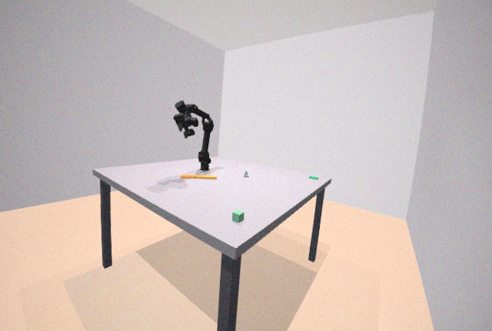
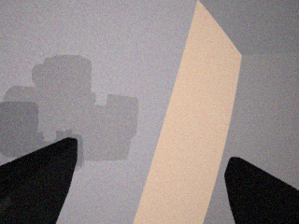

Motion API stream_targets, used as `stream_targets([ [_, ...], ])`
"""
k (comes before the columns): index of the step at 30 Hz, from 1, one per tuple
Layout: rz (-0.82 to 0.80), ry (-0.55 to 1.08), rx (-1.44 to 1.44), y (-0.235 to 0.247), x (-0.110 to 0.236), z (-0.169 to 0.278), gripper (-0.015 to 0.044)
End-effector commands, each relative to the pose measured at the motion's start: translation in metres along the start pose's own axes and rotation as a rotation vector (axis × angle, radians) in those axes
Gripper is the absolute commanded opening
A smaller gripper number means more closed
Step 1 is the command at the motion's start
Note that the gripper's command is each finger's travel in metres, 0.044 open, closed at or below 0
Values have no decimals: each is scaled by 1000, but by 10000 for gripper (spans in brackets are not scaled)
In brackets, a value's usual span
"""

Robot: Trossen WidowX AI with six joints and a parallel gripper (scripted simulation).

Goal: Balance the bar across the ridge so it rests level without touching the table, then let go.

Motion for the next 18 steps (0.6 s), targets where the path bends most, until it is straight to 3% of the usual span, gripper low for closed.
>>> stream_targets([
  [1, -97, 52, 30, 14, -26, 3, 315],
  [18, -502, 263, 249, 93, -111, 10, 315],
])
Point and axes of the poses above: the point midway between the two fingers, 35 mm back from their tips, its own x axis back along the fingers, its own y axis across the jaws, z = x × y, the point moved 9 cm from there along x, back along the fingers, and after that the axes turned 15 degrees about -x, right-handed, at the moved point
